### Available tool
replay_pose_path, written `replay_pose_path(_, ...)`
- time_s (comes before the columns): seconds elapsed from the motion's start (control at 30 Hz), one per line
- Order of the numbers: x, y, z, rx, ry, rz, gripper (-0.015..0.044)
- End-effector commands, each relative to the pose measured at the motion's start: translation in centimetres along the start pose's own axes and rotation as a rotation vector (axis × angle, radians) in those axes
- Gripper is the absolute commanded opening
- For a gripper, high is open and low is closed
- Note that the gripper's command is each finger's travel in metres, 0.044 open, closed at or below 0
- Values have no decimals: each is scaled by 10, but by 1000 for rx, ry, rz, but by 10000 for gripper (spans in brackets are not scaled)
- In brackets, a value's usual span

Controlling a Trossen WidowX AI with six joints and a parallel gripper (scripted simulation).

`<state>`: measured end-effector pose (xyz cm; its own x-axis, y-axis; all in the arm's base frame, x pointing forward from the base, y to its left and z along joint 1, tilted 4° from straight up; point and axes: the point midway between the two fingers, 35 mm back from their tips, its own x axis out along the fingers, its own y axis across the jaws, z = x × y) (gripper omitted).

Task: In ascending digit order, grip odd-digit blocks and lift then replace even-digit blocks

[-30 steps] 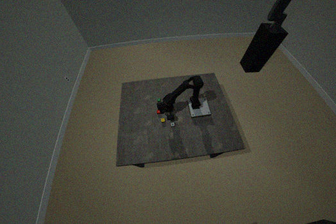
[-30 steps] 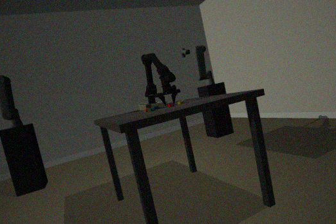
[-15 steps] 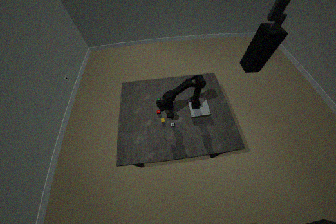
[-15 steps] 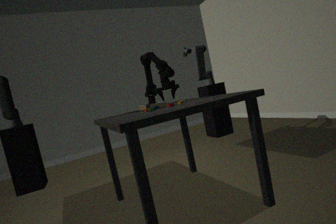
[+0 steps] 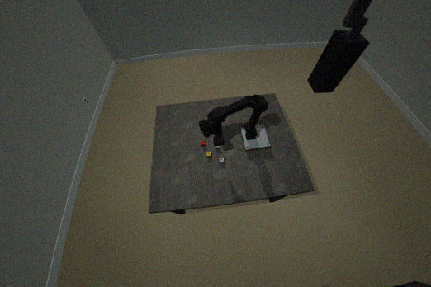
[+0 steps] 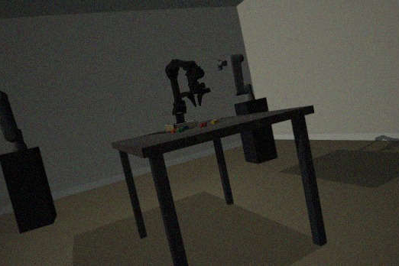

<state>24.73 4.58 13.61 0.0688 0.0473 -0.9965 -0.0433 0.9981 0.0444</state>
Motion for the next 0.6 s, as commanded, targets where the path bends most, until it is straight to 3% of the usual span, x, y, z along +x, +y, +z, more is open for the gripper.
replay_pose_path(0.0,-4,0,1,-4,-5,2,120)
replay_pose_path(0.2,-7,-17,16,5,-15,-1,120)
replay_pose_path(0.57,-9,-167,85,-3,-13,-16,120)
